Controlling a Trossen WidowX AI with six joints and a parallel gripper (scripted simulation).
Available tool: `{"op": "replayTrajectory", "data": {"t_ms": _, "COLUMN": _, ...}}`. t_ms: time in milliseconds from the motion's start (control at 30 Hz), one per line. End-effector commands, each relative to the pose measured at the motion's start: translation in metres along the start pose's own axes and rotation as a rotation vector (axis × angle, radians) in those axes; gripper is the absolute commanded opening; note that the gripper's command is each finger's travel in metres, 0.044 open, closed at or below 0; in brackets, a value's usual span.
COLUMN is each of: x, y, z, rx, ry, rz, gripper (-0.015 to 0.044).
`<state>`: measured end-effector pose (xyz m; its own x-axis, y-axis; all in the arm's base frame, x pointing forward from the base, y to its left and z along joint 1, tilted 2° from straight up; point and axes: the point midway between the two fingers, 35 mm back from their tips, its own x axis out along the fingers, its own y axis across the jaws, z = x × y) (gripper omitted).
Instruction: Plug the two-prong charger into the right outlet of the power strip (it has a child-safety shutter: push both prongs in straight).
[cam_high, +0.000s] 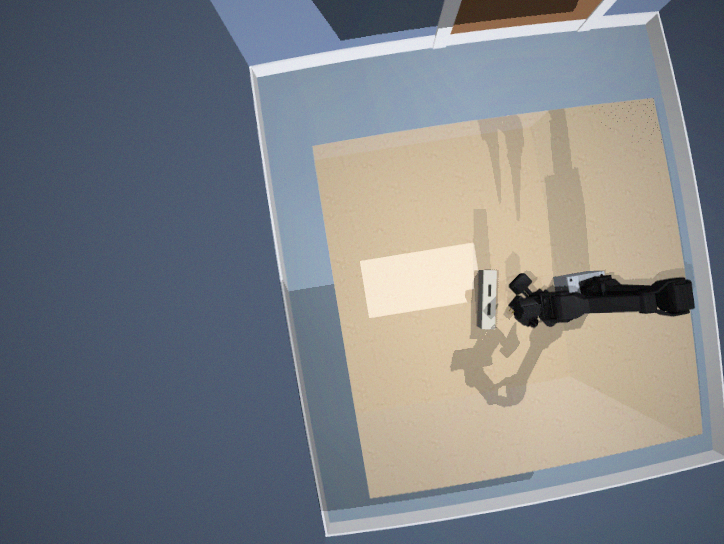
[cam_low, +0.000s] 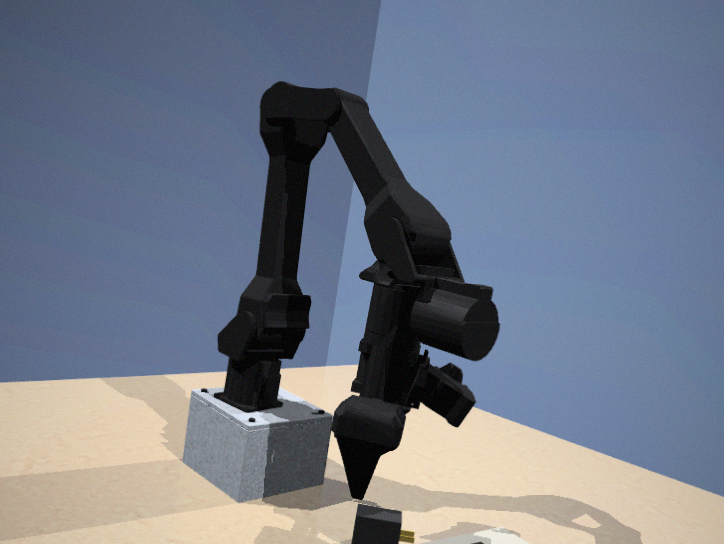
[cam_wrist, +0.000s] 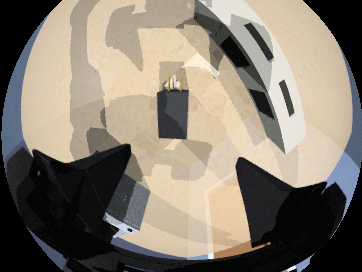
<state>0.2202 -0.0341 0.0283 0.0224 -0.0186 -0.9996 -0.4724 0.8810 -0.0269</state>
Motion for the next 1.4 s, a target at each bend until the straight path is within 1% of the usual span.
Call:
{"op": "replayTrajectory", "data": {"t_ms": 0, "x": 0.003, "y": 0.006, "z": 0.008, "rx": -0.038, "ry": 0.02, "rz": -0.003, "gripper": 0.044}}
{"op": "replayTrajectory", "data": {"t_ms": 333, "x": 0.008, "y": 0.015, "z": 0.018, "rx": -0.092, "ry": 0.036, "rz": -0.008, "gripper": 0.044}}
{"op": "replayTrajectory", "data": {"t_ms": 1367, "x": 0.054, "y": 0.015, "z": 0.021, "rx": -0.092, "ry": 0.036, "rz": -0.008, "gripper": 0.044}}
